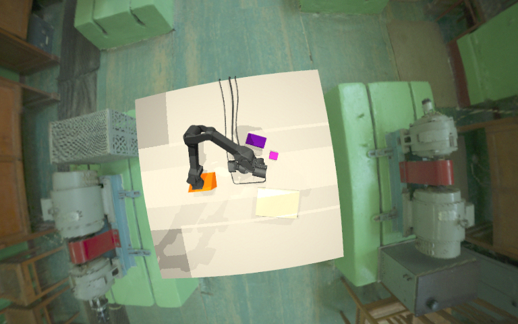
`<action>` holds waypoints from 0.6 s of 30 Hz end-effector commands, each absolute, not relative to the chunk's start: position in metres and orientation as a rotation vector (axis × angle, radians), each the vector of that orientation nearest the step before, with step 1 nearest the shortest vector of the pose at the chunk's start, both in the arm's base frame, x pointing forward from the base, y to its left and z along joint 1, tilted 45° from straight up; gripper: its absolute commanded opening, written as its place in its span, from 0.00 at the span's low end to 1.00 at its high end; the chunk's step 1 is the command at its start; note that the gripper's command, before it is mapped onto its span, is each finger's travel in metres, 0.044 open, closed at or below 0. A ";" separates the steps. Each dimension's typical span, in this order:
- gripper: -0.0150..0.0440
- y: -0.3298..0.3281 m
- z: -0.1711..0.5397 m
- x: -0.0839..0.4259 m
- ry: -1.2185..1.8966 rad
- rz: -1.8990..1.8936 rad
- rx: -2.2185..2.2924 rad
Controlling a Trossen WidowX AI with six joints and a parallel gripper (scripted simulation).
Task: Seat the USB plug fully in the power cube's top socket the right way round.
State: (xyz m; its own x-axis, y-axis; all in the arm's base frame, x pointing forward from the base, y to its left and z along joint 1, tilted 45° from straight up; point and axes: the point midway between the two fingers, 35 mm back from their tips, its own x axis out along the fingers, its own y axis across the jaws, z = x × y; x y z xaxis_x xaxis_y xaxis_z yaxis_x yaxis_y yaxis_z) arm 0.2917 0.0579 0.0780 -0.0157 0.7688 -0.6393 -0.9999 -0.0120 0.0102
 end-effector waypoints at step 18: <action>0.25 0.060 0.076 0.292 0.548 1.516 -0.535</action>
